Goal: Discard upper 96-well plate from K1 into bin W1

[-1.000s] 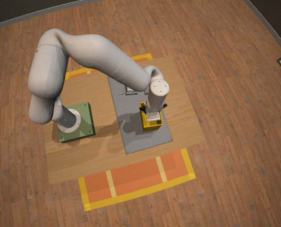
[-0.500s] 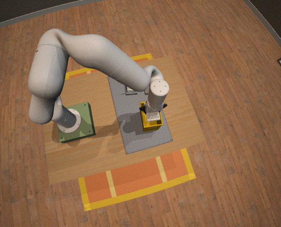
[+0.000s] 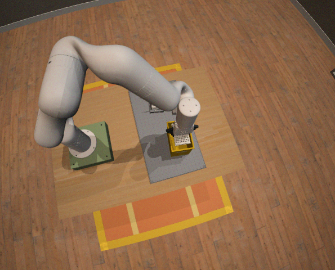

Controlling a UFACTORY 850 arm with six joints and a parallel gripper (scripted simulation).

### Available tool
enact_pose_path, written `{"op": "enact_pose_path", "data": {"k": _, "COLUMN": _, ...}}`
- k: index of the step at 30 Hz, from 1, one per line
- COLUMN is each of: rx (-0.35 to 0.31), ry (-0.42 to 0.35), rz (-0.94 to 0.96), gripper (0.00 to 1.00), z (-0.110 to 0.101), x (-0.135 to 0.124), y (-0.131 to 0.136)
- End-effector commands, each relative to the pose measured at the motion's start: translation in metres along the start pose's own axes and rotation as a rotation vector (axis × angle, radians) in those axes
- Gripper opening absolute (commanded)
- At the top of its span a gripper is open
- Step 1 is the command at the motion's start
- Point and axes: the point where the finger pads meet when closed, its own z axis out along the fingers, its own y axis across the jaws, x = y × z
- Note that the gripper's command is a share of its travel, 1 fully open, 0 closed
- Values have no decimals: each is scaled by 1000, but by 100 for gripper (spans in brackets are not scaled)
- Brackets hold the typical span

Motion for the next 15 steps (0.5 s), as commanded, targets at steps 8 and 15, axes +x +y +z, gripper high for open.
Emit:
{"op": "enact_pose_path", "data": {"k": 8, "rx": -2, "ry": 0, "rz": 0, "gripper": 0, "z": 12, "x": 0, "y": 1}}
{"op": "enact_pose_path", "data": {"k": 15, "rx": -2, "ry": 0, "rz": 0, "gripper": 0, "z": 24, "x": 0, "y": 1}}
